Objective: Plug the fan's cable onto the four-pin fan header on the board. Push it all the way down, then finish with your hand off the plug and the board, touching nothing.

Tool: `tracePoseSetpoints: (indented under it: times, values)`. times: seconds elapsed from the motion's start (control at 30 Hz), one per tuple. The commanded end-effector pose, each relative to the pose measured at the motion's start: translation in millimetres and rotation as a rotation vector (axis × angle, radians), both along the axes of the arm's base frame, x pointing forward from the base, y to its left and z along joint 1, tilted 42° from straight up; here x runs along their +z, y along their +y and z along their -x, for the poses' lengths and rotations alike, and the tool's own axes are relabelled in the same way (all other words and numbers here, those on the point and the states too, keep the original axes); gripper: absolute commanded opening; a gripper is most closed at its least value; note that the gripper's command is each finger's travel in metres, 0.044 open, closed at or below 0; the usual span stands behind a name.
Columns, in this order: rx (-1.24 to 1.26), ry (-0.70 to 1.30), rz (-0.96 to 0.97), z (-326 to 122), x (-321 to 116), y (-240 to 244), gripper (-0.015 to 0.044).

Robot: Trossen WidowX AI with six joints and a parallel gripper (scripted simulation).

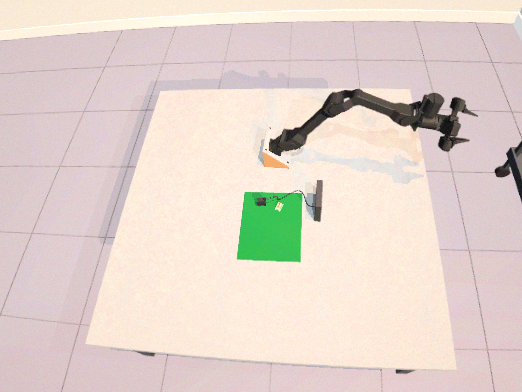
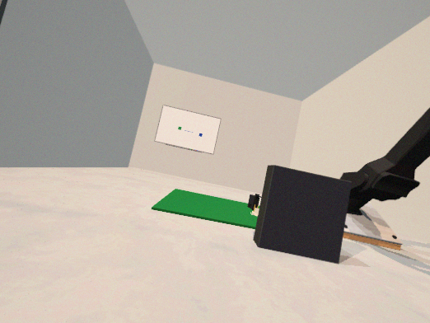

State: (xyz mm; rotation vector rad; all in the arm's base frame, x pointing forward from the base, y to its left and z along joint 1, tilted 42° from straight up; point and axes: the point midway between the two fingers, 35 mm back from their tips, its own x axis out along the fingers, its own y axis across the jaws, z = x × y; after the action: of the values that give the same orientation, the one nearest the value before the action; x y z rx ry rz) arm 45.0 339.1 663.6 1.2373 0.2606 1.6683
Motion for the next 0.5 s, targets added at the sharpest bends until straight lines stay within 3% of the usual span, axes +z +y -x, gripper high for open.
tracePoseSetpoints:
  times: [0.0, 0.47]
  values:
    - [-0.116, -0.001, 0.148, -47, -38, 25, 0.0440]
    - [-0.517, 0.099, 0.638, -235, -184, 17, 0.0440]
